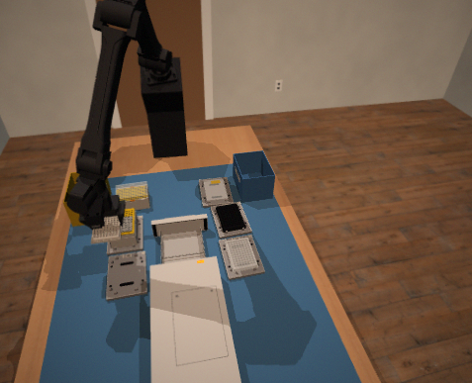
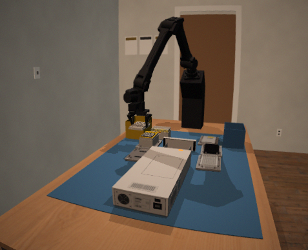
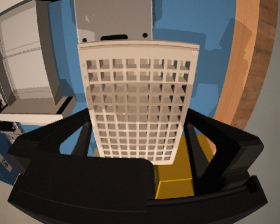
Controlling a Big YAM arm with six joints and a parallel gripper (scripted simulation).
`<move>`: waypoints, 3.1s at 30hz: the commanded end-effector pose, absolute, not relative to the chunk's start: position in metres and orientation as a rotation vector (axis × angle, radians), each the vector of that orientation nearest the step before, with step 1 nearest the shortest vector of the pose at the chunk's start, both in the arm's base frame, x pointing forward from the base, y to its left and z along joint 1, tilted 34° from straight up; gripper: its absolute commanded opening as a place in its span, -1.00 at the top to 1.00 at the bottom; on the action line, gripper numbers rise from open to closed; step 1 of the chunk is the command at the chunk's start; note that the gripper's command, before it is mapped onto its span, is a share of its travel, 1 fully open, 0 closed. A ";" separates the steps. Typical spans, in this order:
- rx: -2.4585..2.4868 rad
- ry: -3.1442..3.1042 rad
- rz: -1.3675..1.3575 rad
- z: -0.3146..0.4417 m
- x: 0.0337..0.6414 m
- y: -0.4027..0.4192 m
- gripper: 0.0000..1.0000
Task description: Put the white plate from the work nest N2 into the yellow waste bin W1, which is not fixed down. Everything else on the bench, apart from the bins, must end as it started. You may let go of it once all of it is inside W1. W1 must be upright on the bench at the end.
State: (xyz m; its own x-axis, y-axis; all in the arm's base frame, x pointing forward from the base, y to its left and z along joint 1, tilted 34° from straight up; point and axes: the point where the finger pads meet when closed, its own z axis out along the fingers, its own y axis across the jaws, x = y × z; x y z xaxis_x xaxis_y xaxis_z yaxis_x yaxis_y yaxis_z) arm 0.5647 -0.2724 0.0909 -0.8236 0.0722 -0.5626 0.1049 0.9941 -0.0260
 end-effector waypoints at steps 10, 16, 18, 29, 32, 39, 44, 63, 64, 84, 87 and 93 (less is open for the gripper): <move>0.103 2.524 -0.097 0.085 0.544 -0.288 1.00; 0.103 2.523 -0.099 0.077 0.531 -0.293 1.00; 0.102 2.522 -0.100 0.076 0.529 -0.294 1.00; 0.102 2.519 -0.103 0.065 0.507 -0.302 1.00; 0.102 2.520 -0.103 0.060 0.501 -0.305 1.00; 0.102 2.520 -0.103 0.053 0.490 -0.309 1.00; 0.103 2.526 -0.099 0.042 0.479 -0.313 1.00; 0.110 2.546 -0.081 0.006 0.440 -0.325 1.00; 0.110 2.546 -0.081 0.005 0.438 -0.326 1.00; 0.111 2.546 -0.081 -0.019 0.399 -0.340 1.00; 0.111 2.546 -0.081 -0.020 0.396 -0.341 1.00; 0.111 2.546 -0.081 -0.028 0.383 -0.346 1.00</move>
